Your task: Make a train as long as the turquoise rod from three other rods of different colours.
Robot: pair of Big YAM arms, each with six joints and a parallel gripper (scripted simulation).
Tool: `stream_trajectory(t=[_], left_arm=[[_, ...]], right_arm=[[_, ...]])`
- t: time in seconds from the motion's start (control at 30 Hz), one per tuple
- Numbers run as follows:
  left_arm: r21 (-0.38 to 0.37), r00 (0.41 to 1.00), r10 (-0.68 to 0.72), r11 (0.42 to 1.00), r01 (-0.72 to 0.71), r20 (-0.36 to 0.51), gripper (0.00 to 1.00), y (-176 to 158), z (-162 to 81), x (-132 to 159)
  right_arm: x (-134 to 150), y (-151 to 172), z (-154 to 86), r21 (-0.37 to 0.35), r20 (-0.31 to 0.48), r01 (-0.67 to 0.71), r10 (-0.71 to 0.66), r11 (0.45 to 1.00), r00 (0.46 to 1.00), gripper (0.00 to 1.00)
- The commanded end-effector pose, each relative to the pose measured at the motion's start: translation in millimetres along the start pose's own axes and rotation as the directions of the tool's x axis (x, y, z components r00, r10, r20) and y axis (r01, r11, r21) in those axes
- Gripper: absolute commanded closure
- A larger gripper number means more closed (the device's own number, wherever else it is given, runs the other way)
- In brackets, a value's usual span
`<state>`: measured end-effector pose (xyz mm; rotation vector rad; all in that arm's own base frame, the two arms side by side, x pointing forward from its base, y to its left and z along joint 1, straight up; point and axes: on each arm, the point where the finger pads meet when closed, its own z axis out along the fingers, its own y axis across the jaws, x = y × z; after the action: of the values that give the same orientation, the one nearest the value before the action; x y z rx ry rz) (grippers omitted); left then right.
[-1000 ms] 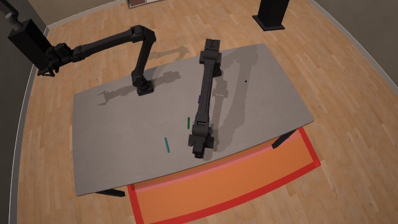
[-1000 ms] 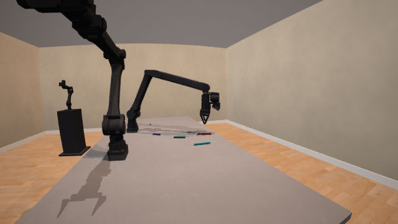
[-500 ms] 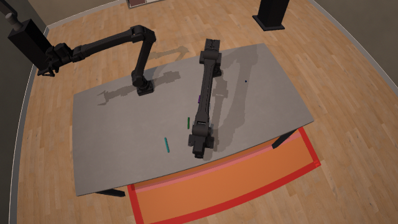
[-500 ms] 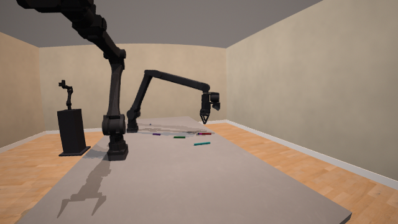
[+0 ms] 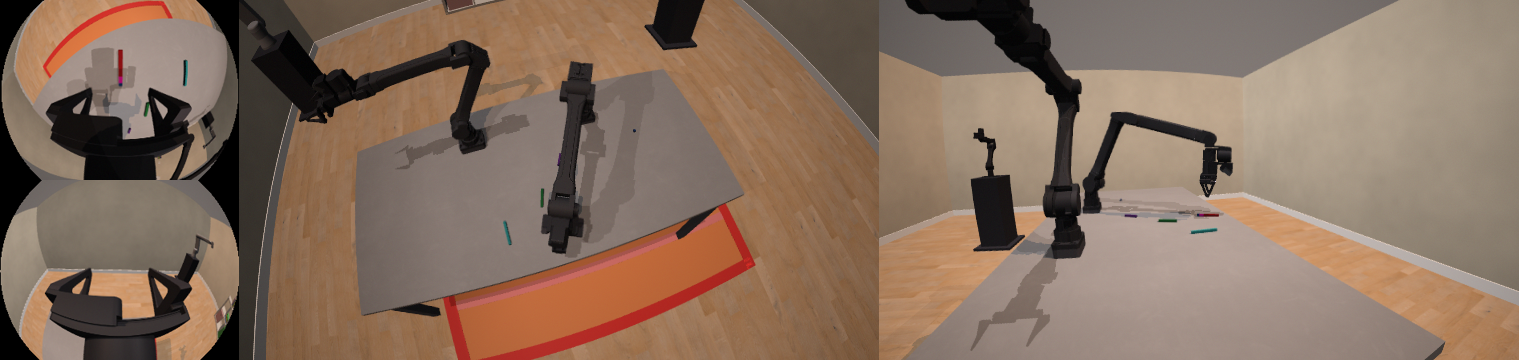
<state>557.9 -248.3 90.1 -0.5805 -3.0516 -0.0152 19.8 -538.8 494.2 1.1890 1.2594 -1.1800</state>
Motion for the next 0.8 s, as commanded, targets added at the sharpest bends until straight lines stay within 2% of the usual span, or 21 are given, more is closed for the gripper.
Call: stream_trajectory(t=[0.0,0.77], left_arm=[[0.006,0.993,0.012,1.0,-0.012,0.118,0.0,2,-66,-25],[0.006,0.993,0.011,1.0,-0.012,0.118,0.0,2,-117,-19]], right_arm=[[-6,-3,6,0.008,0.025,-0.017,0.017,1.0,1.0,0.0],[-6,-3,6,0.008,0.025,-0.017,0.017,1.0,1.0,0.0]])
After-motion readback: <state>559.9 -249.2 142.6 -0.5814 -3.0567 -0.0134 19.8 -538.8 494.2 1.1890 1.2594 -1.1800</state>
